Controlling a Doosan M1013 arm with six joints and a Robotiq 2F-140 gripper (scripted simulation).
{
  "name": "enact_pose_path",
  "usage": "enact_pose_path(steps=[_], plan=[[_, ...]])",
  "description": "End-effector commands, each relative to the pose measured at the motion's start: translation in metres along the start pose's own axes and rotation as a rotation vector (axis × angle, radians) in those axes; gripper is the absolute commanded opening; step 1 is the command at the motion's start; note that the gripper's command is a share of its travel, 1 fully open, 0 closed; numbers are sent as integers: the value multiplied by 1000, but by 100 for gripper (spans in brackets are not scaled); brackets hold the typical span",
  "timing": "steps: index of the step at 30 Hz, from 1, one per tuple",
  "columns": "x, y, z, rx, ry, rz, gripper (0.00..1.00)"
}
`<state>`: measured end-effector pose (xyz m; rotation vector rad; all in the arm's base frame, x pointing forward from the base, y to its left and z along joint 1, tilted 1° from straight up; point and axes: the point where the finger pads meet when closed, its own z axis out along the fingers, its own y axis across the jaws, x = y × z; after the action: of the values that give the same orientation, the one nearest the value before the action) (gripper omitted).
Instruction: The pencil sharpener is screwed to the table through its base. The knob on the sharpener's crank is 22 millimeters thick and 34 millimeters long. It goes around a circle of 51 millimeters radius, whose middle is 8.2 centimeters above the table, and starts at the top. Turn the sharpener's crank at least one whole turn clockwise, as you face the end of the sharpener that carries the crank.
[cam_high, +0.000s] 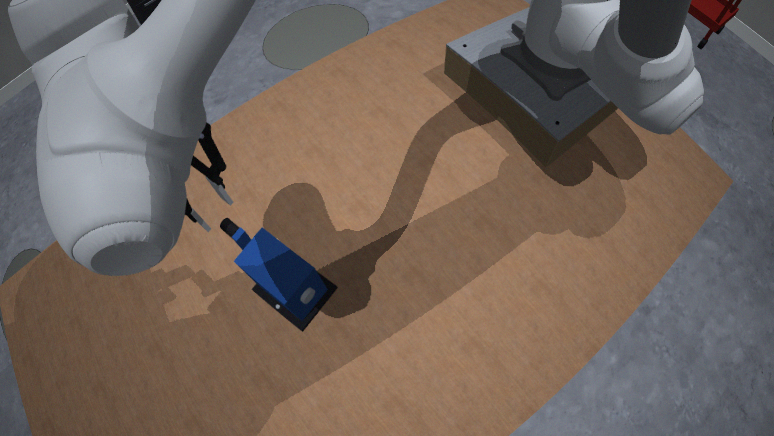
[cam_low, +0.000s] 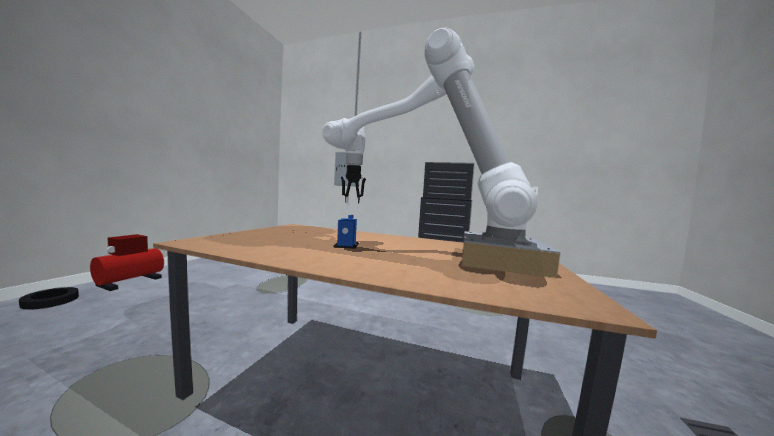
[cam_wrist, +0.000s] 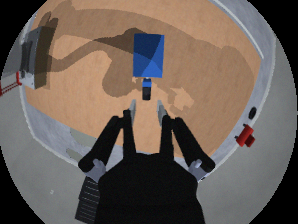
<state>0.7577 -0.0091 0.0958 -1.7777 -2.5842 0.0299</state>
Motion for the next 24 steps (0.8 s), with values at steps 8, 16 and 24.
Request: enact_pose_path(steps=[8, 16, 24], plan=[[0, 0, -10, 0, 0, 0, 32], [0, 0, -11, 0, 0, 0, 0], [0, 0, -11, 0, 0, 0, 0]])
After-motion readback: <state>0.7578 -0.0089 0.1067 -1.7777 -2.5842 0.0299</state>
